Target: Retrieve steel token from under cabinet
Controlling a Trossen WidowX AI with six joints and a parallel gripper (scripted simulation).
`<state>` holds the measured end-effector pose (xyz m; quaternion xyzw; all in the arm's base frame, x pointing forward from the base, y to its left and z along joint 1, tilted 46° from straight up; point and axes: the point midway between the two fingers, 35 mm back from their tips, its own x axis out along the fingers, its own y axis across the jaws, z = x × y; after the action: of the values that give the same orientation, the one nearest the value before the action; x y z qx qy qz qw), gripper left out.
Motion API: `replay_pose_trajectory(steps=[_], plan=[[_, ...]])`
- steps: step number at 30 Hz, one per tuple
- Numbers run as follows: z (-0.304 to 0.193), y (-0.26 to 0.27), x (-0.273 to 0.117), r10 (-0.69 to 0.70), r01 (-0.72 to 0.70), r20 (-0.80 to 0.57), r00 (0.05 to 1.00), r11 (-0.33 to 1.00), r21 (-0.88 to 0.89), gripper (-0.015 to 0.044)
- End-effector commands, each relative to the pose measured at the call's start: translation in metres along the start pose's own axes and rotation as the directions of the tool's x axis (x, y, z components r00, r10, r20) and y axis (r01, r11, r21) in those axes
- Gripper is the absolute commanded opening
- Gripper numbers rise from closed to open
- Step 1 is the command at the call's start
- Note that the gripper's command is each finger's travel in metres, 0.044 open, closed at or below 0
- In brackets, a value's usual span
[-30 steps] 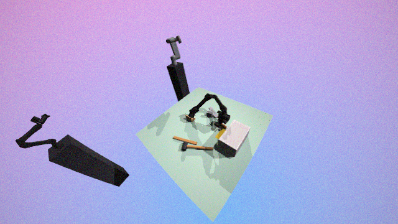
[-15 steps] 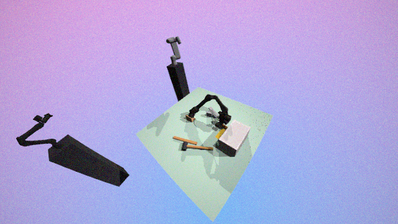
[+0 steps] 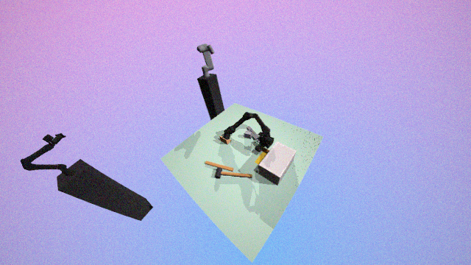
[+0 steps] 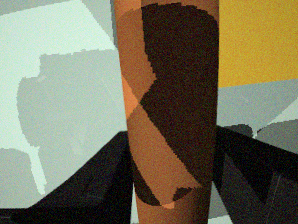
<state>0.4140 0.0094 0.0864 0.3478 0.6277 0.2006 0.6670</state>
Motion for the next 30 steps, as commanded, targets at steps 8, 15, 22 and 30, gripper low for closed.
replay_pose_trajectory(steps=[8, 15, 22, 30], plan=[[0.001, -0.018, 0.001, -0.002, 0.002, 0.001, 1.0, 1.0, 0.007, 0.0], [0.001, -0.027, 0.001, -0.003, 0.003, 0.001, 1.0, 1.0, 0.007, 0.0], [0.001, -0.035, 0.001, -0.003, 0.003, 0.001, 1.0, 1.0, 0.007, 0.0], [0.001, -0.044, 0.001, -0.004, 0.004, 0.001, 1.0, 1.0, 0.007, 0.0]])
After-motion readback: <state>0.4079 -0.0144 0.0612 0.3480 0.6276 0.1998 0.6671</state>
